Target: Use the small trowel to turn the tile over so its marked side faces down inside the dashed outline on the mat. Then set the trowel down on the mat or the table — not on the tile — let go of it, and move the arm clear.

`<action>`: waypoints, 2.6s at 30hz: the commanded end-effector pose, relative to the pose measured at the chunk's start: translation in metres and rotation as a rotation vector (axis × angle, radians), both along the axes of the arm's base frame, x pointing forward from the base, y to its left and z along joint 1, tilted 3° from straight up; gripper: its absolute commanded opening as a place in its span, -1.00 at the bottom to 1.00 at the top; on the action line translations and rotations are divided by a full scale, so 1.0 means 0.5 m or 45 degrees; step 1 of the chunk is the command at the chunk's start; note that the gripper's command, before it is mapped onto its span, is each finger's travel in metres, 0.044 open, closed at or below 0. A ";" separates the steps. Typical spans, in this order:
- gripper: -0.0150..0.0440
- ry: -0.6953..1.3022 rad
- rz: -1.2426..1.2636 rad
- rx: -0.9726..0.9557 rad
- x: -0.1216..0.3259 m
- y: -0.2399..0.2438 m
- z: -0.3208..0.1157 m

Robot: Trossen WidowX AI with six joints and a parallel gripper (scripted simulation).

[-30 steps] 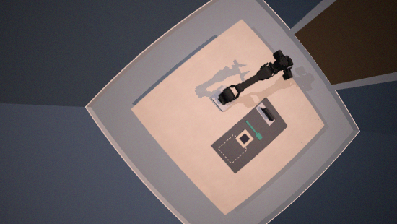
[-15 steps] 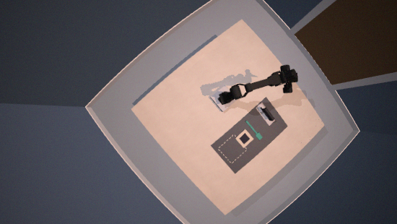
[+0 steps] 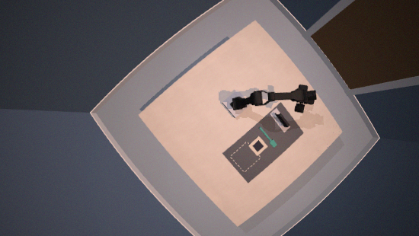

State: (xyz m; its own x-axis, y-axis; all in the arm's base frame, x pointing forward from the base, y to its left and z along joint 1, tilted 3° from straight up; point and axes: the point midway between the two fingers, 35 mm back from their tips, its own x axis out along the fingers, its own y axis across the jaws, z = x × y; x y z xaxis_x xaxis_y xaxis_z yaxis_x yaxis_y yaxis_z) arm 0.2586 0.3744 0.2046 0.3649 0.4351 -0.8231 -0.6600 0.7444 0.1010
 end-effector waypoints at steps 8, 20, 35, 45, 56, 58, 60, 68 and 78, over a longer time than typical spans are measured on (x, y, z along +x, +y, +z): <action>0.42 0.185 -0.229 -0.132 0.083 -0.081 -0.085; 0.42 0.467 -0.579 -0.300 0.148 -0.203 -0.176; 0.42 0.661 -0.822 -0.409 0.172 -0.289 -0.237; 0.42 0.661 -0.822 -0.409 0.174 -0.289 -0.270; 0.42 0.661 -0.822 -0.409 0.173 -0.289 -0.305; 0.42 0.661 -0.822 -0.409 0.173 -0.289 -0.311; 0.42 0.661 -0.822 -0.409 0.173 -0.290 -0.315; 0.27 0.661 -0.822 -0.409 0.173 -0.290 -0.315; 0.04 0.661 -0.822 -0.409 0.173 -0.290 -0.315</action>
State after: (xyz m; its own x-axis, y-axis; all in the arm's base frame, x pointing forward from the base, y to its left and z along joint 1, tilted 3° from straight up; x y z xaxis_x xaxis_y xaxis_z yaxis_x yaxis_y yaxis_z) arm 0.3445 0.2310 0.0473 0.0042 -0.0013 -1.0000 -0.0348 0.9994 -0.0014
